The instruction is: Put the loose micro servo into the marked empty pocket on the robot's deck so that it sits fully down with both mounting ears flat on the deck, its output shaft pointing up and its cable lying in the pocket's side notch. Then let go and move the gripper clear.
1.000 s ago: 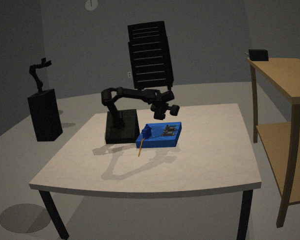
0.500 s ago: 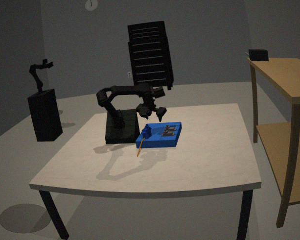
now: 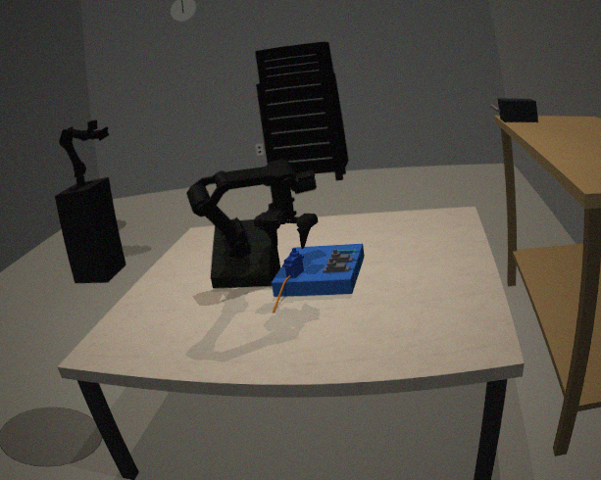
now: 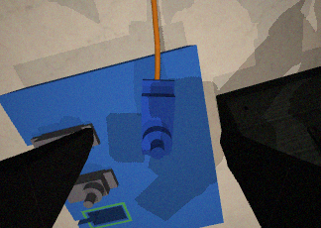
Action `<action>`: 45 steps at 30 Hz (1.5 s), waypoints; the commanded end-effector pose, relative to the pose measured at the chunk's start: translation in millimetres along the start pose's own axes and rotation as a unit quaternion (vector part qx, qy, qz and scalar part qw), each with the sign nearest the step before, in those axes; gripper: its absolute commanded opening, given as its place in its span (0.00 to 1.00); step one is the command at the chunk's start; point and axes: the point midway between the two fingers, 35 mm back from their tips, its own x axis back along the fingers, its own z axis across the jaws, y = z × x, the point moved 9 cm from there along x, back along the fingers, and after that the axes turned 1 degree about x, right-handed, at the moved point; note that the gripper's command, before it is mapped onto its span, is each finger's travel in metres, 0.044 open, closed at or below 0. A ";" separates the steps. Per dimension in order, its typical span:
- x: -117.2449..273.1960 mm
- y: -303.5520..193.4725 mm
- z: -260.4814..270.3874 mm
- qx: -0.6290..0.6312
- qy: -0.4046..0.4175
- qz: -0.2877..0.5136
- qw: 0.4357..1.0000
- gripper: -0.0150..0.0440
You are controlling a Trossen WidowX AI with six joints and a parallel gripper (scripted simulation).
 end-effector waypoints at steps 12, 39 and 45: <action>-28.6 3.0 -1.4 -0.001 0.004 -0.006 1.000 1.00; -44.9 3.4 -1.4 -0.001 0.004 -0.007 1.000 0.43; -40.6 3.2 -1.1 -0.001 0.004 -0.006 1.000 0.26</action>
